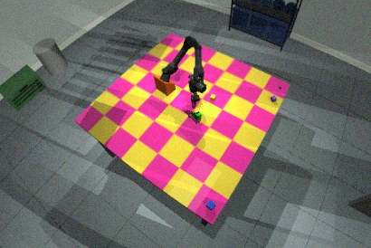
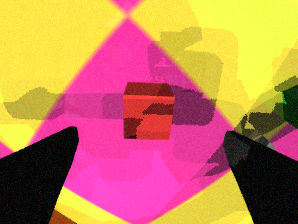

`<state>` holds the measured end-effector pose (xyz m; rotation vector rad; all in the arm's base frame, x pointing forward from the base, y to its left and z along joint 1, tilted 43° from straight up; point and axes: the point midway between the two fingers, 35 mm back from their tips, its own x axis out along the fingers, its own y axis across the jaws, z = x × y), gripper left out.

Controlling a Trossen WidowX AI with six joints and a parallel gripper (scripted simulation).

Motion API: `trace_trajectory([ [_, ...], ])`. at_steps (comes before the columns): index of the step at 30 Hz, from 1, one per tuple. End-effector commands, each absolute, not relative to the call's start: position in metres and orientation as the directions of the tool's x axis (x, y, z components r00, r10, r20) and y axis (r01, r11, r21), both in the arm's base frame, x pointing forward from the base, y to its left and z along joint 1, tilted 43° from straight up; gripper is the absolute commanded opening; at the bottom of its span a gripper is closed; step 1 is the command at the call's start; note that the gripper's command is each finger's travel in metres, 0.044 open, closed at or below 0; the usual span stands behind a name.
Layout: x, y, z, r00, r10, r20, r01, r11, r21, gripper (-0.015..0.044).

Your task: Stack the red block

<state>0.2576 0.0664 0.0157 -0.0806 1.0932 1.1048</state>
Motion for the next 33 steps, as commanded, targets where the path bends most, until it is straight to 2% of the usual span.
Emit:
trace_trajectory([
  [1, 0.255, 0.072, 0.011, 0.017, 0.679, -0.734, -0.74, 0.502, 0.448, 0.044],
  [33, 0.256, 0.1, -0.019, 0.017, 0.681, -0.732, -0.74, 0.501, 0.449, 0.044],
])
